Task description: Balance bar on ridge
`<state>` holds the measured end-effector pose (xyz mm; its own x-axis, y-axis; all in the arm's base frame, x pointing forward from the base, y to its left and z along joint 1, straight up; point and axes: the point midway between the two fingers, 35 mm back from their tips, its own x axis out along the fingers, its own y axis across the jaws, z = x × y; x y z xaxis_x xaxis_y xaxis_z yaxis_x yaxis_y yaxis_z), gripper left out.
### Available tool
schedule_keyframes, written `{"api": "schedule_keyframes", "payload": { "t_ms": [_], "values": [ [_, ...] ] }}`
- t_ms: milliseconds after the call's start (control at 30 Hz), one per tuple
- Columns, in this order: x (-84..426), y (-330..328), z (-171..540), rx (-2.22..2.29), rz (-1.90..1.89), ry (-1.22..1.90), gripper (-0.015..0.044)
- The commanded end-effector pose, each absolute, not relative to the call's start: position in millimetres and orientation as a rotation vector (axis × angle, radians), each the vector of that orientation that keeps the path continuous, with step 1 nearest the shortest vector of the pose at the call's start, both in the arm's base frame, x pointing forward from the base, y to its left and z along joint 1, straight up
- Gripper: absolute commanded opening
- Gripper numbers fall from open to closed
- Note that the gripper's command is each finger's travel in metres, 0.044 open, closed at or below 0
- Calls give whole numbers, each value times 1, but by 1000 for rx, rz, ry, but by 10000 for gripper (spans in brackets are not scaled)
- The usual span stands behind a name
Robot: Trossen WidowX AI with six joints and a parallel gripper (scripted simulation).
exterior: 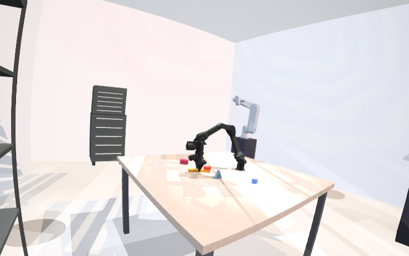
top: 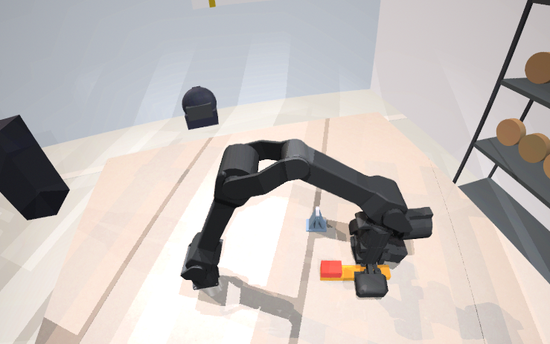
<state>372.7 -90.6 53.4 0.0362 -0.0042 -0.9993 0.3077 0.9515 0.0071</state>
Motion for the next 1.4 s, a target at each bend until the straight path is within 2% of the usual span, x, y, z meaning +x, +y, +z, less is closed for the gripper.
{"api": "schedule_keyframes", "payload": {
  "t_ms": [0, 267, 400, 1367],
  "values": [
    [373, -91, 53, 246, -243, 1520, 157],
    [373, -91, 53, 246, -243, 1520, 104],
    [374, -91, 60, 246, -243, 1520, 0],
    [374, -92, 136, 240, -243, 1519, 0]
  ]
}}
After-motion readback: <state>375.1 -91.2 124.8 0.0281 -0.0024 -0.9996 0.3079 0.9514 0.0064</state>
